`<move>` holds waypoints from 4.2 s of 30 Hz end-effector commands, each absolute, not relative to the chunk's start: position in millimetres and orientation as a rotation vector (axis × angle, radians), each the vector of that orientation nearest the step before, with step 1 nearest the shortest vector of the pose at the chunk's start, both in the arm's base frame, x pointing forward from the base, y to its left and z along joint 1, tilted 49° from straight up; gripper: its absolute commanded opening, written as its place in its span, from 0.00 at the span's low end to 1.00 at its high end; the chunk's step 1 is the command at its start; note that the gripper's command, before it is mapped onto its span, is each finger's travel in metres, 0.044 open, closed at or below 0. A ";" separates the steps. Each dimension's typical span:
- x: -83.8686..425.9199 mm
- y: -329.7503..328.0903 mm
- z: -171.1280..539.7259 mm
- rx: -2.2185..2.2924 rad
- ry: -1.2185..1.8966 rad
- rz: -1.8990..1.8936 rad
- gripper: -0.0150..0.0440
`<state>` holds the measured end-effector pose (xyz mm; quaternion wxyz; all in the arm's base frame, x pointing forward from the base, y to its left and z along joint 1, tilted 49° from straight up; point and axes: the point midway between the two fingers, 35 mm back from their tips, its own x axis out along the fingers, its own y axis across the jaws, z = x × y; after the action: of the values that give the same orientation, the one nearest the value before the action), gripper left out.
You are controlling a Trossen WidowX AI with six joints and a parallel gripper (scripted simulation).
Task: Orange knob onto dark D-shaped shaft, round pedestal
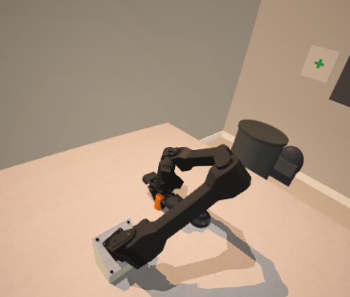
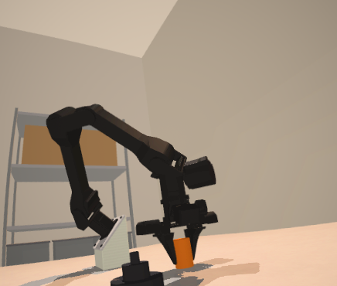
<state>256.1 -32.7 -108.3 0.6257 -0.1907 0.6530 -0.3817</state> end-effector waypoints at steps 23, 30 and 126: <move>277.8 45.4 -41.6 -0.448 1.501 -0.844 0.25; 276.3 70.1 -14.6 -0.439 1.501 -0.868 0.25; 325.7 -99.4 40.9 -0.444 1.492 -0.882 0.25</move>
<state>325.4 -97.9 41.1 0.6258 -0.1901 0.6513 -0.3849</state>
